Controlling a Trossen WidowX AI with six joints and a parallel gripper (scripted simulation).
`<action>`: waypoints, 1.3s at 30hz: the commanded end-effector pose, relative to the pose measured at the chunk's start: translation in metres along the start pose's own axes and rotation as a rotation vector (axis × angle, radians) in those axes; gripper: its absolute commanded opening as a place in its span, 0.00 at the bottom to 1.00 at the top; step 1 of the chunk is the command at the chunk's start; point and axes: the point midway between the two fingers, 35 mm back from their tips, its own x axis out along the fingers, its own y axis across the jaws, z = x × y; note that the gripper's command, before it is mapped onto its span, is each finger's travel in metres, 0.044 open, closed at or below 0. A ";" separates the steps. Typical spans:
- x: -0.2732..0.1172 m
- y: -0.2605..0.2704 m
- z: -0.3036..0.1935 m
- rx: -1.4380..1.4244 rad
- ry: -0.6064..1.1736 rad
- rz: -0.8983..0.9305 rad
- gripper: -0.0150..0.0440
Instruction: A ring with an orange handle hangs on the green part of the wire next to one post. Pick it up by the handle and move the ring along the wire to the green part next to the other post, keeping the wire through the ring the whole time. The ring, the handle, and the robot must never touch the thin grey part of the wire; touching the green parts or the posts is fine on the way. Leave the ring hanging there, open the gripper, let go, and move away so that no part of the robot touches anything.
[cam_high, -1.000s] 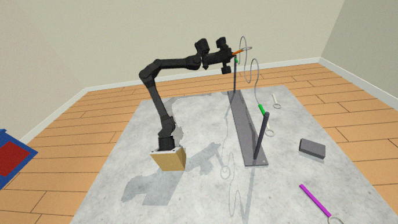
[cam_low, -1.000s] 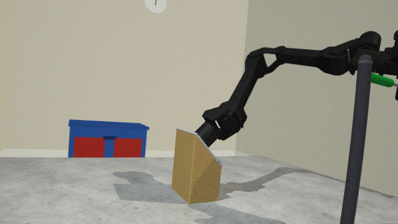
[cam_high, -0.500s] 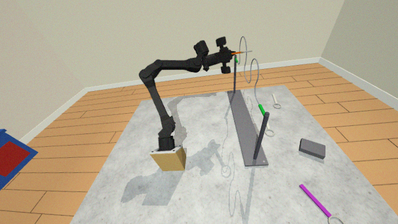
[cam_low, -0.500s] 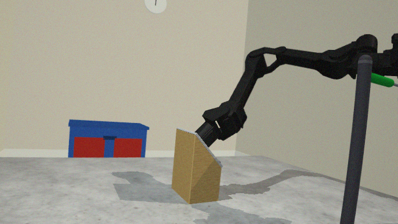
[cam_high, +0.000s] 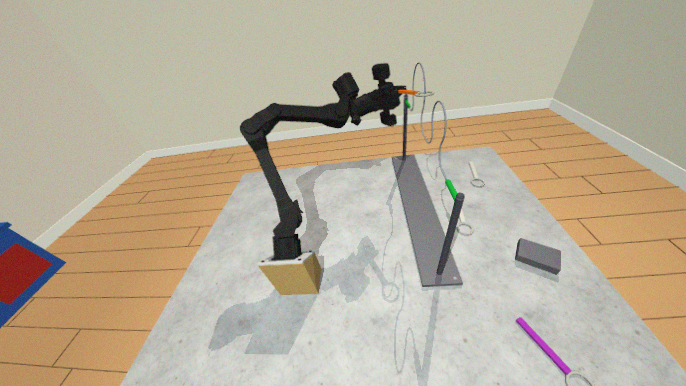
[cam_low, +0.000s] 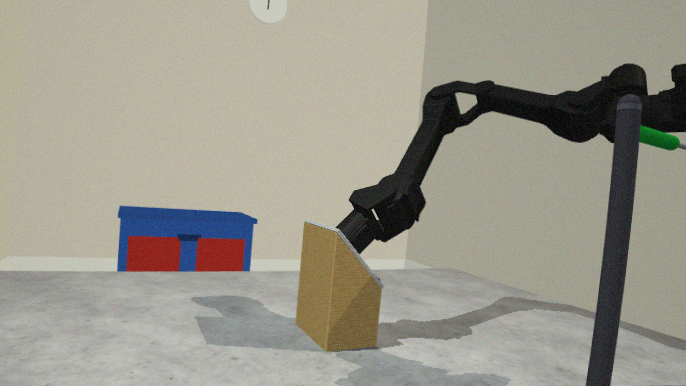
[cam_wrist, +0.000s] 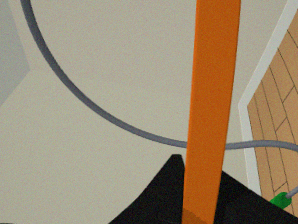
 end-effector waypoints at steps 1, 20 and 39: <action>0.001 -0.001 0.001 0.049 -0.009 0.021 0.00; 0.001 0.005 0.002 0.242 -0.034 0.128 0.00; 0.001 0.009 0.003 0.409 -0.054 0.222 0.00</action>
